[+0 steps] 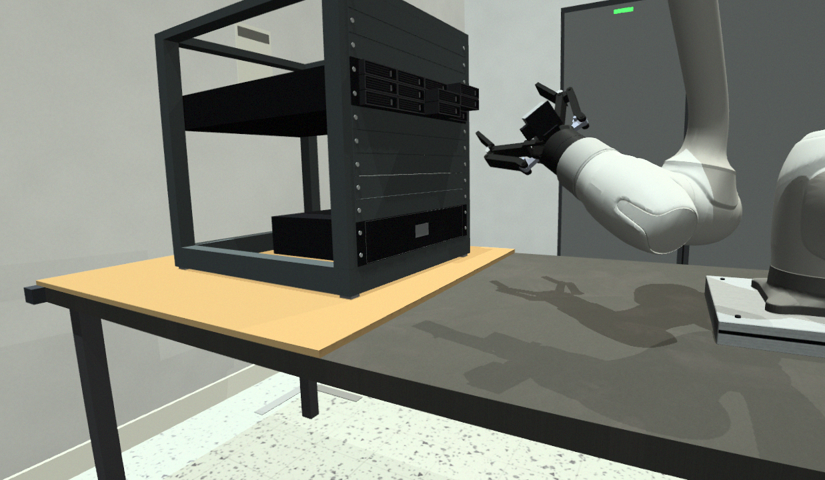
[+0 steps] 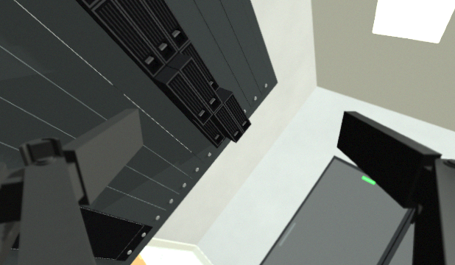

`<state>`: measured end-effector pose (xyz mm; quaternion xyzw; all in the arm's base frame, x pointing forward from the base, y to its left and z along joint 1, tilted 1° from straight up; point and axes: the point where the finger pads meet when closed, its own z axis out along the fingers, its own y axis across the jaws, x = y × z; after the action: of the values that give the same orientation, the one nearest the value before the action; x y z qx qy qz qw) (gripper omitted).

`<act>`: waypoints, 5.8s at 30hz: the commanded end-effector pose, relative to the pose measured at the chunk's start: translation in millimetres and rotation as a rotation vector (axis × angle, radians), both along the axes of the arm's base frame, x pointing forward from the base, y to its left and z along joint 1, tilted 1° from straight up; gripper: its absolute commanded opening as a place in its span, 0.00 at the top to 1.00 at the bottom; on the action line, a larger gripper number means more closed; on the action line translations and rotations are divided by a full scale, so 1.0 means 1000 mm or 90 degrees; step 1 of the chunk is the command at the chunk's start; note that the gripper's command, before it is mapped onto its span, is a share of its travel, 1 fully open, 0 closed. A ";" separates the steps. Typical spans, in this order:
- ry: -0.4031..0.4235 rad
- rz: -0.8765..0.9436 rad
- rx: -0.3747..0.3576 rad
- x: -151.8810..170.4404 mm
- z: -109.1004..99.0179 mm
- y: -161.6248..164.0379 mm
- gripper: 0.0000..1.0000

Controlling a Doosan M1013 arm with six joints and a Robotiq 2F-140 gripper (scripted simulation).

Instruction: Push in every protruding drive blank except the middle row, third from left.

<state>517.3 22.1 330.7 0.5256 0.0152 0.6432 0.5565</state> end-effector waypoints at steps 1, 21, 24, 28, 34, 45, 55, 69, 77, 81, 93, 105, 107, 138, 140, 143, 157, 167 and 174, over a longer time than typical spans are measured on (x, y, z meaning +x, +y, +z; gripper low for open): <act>0.074 0.046 -0.056 0.007 0.011 -0.027 0.00; 0.244 0.142 -0.207 0.013 0.034 -0.085 0.00; 0.261 0.156 -0.222 0.016 0.038 -0.091 0.00; 0.273 0.165 -0.233 0.017 0.040 -0.096 0.00; 0.315 0.179 -0.268 0.016 0.043 -0.110 0.00; 0.355 0.213 -0.308 0.021 0.053 -0.125 0.00; 0.399 0.236 -0.345 0.023 0.058 -0.140 0.00; 0.434 0.250 -0.371 0.024 0.060 -0.152 0.00; 0.443 0.252 -0.376 0.023 0.059 -0.156 0.00; 0.445 0.253 -0.377 0.023 0.059 -0.157 0.00; 0.446 0.253 -0.378 0.023 0.059 -0.157 0.00; 0.446 0.253 -0.378 0.023 0.059 -0.157 0.00; 0.446 0.253 -0.378 0.023 0.059 -0.157 0.00; 0.446 0.253 -0.378 0.024 0.060 -0.158 0.00; 0.443 0.255 -0.379 0.025 0.061 -0.160 0.00; 0.442 0.255 -0.379 0.033 0.067 -0.174 0.00; 0.442 0.255 -0.379 0.043 0.074 -0.192 0.00; 0.442 0.255 -0.379 0.043 0.074 -0.192 0.00; 0.442 0.255 -0.379 0.043 0.074 -0.192 0.00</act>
<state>559.8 -169.4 404.1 0.5141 0.4831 0.4923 0.5098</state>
